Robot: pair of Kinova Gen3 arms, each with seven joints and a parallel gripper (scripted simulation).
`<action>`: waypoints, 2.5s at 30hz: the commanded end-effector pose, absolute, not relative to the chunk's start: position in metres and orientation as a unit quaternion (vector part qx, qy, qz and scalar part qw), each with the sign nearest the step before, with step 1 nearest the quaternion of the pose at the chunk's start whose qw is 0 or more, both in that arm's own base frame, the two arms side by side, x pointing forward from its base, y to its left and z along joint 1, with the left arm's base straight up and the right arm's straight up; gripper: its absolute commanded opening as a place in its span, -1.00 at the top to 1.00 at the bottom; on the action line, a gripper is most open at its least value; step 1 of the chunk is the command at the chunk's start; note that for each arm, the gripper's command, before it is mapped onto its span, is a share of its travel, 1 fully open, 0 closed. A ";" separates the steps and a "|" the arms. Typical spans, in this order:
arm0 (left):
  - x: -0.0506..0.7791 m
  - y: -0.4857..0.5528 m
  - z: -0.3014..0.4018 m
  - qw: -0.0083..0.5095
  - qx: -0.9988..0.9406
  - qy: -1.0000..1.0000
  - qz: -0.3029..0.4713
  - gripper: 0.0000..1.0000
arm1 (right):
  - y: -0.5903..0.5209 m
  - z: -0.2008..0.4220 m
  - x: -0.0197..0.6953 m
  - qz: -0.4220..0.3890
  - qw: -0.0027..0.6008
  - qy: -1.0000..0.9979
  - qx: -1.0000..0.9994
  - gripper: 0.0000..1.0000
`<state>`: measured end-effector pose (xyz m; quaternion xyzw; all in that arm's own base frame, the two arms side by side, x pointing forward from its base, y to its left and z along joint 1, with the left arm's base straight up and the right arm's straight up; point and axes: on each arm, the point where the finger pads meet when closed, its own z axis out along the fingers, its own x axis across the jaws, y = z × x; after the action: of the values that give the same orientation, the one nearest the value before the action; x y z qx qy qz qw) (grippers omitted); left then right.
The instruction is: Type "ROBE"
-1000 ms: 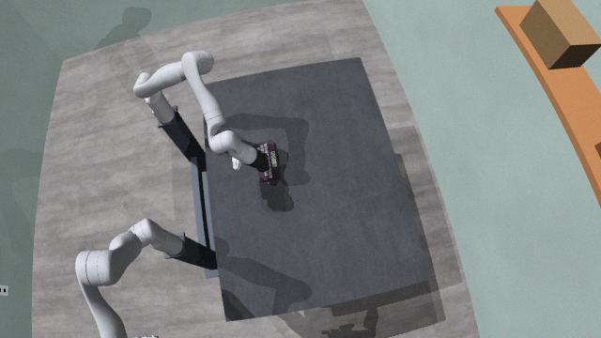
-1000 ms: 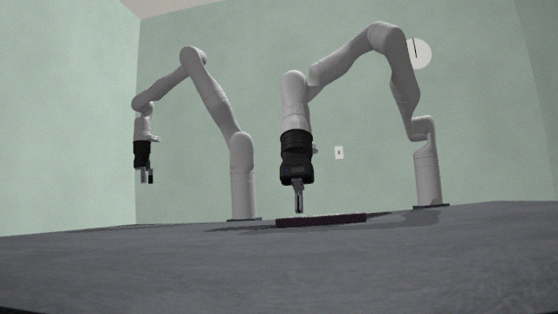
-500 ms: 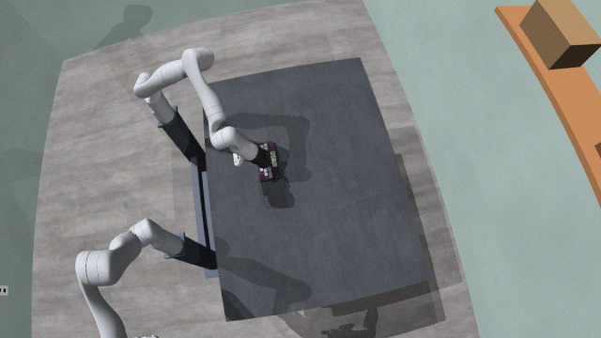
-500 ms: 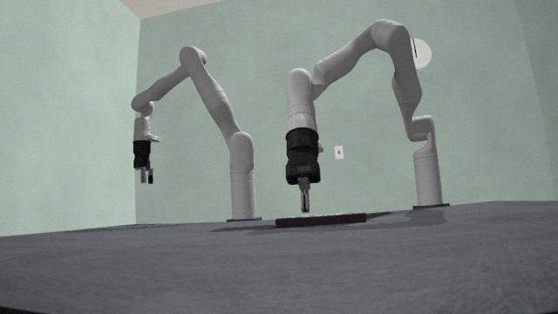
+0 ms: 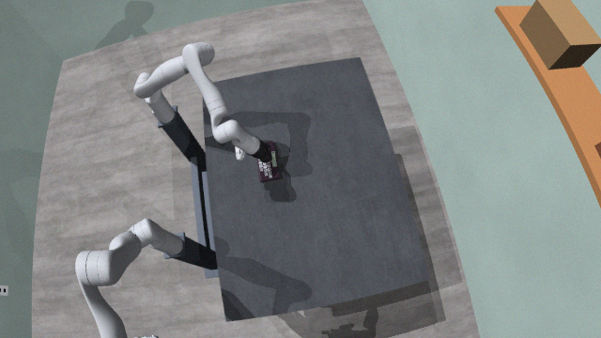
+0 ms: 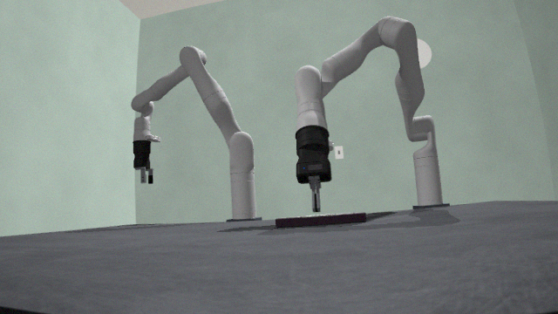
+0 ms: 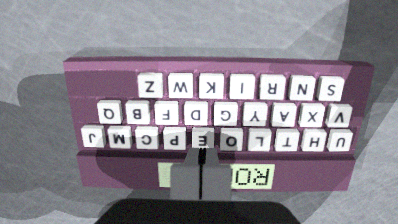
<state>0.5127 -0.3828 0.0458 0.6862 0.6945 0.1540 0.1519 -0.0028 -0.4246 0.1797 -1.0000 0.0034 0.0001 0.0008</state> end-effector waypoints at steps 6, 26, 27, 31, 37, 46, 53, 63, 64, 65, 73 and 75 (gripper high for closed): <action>0.513 -0.383 0.045 0.153 0.686 0.694 0.154 1.00 | -0.425 0.180 -0.003 0.000 0.000 0.003 -1.000 -1.00; 0.513 -0.383 0.040 0.153 0.686 0.694 0.154 1.00 | -0.425 0.180 -0.003 0.000 0.000 0.003 -1.000 -1.00; 0.513 -0.383 0.040 0.153 0.686 0.694 0.154 1.00 | -0.425 0.180 -0.003 0.000 0.000 0.003 -1.000 -1.00; 0.513 -0.383 0.040 0.153 0.686 0.694 0.154 1.00 | -0.425 0.180 -0.003 0.000 0.000 0.003 -1.000 -1.00; 0.513 -0.383 0.039 0.153 0.686 0.694 0.154 1.00 | -0.425 0.180 -0.003 0.000 0.000 0.003 -1.000 -1.00; 0.513 -0.383 0.038 0.153 0.686 0.694 0.154 1.00 | -0.425 0.180 -0.003 0.000 0.000 0.003 -1.000 -1.00; 0.513 -0.383 0.037 0.153 0.686 0.694 0.154 1.00 | -0.425 0.180 -0.003 0.000 0.000 0.003 -1.000 -1.00; 0.513 -0.383 0.044 0.153 0.686 0.694 0.154 1.00 | -0.425 0.180 -0.003 0.000 0.000 0.003 -1.000 -1.00; 0.513 -0.383 0.044 0.153 0.686 0.694 0.154 1.00 | -0.425 0.180 -0.003 0.000 0.000 0.003 -1.000 -1.00; 0.513 -0.383 0.044 0.153 0.686 0.694 0.154 1.00 | -0.425 0.180 -0.003 0.000 0.000 0.003 -1.000 -1.00; 0.513 -0.383 0.048 0.153 0.686 0.694 0.154 1.00 | -0.425 0.180 -0.003 0.000 0.000 0.003 -1.000 -1.00; 0.513 -0.383 0.049 0.153 0.686 0.694 0.154 1.00 | -0.425 0.180 -0.003 0.000 0.000 0.003 -1.000 -1.00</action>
<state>0.5127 -0.3827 0.0465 0.6862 0.6945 0.1540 0.1519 -0.0028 -0.4246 0.1797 -1.0000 0.0034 0.0001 0.0008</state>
